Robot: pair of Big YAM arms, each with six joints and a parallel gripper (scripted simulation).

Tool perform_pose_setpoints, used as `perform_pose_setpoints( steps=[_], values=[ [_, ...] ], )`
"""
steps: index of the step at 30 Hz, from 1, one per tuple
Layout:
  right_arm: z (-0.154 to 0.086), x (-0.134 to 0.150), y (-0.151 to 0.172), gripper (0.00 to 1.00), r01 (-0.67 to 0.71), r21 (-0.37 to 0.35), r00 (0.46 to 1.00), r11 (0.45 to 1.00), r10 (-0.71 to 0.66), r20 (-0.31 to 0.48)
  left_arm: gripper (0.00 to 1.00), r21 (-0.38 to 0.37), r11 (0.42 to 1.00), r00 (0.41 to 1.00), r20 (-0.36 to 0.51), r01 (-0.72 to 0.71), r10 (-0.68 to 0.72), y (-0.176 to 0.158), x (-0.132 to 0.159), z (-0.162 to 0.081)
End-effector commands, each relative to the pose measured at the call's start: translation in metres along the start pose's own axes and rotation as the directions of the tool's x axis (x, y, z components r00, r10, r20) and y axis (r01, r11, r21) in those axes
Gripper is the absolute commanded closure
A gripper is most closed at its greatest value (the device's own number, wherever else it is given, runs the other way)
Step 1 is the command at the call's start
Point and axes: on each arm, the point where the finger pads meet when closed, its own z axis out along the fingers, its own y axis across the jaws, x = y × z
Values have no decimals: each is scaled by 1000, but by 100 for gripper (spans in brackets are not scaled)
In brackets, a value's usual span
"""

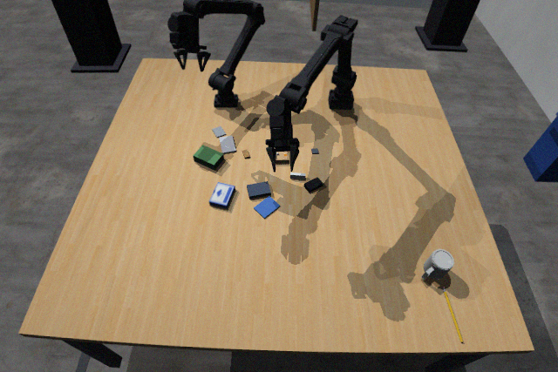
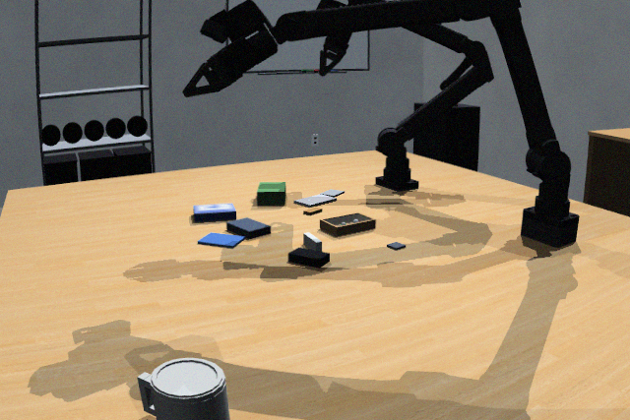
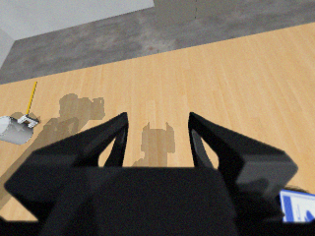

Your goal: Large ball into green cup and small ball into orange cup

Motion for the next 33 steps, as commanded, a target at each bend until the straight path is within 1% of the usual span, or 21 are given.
perform_pose_setpoints(
  steps=[1,17,18,25,33],
  values=[
    [-2,-2,0,0,2,0,1000,1000,-2,7,44,1,1000,1000,14,7,-7,2,-9,-5],
    [-2,-2,0,0,2,0,1000,1000,-2,7,44,1,1000,1000,14,7,-7,2,-9,-5],
    [-2,-2,0,0,2,0,1000,1000,-2,7,0,3,1000,999,44,22,-22,3,-26,-9],
    [-2,-4,-1,0,-2,5,1000,1000,2,14,0,3,1000,999,44,22,-22,3,-26,-9],
    [-1,-16,-10,0,-21,26,999,999,19,48,0,3,1000,999,44,22,-22,3,-26,-9]
  ],
)
